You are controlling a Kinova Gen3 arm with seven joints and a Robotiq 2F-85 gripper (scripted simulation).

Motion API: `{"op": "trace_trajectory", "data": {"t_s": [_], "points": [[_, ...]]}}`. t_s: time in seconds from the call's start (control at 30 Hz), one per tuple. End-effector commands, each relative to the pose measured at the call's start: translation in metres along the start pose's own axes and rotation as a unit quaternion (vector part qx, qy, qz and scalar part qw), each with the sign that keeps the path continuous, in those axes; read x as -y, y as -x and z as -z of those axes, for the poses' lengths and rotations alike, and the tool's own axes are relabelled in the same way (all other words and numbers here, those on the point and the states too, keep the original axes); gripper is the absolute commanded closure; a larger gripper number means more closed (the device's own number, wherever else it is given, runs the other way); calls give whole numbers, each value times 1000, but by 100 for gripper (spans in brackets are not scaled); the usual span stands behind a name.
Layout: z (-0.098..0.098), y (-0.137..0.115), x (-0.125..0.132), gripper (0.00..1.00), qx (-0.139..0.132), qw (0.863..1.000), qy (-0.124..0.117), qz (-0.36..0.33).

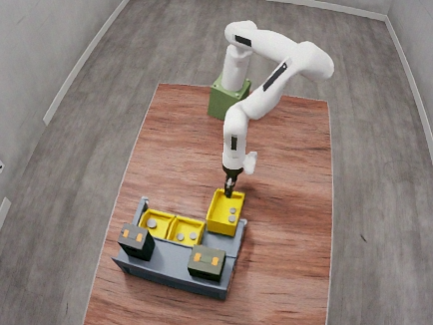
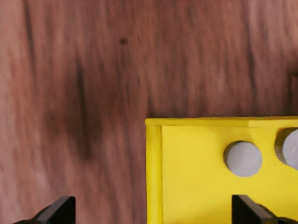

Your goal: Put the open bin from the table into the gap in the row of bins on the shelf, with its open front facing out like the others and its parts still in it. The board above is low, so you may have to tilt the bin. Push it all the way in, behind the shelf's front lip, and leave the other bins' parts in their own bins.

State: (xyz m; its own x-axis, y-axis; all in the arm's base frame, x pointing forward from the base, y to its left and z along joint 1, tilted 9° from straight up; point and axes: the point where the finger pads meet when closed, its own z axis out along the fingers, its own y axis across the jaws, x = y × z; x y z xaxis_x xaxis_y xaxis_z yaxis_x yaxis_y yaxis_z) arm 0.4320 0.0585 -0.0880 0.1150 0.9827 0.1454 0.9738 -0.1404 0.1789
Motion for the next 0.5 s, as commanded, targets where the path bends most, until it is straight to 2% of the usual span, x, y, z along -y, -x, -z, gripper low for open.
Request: {"op": "trace_trajectory", "data": {"t_s": [0.0,0.47], "points": [[-6,-1,-1,0,-1,1000,1,0],[-10,-1,-1,0,-1,1000,1,0]]}}
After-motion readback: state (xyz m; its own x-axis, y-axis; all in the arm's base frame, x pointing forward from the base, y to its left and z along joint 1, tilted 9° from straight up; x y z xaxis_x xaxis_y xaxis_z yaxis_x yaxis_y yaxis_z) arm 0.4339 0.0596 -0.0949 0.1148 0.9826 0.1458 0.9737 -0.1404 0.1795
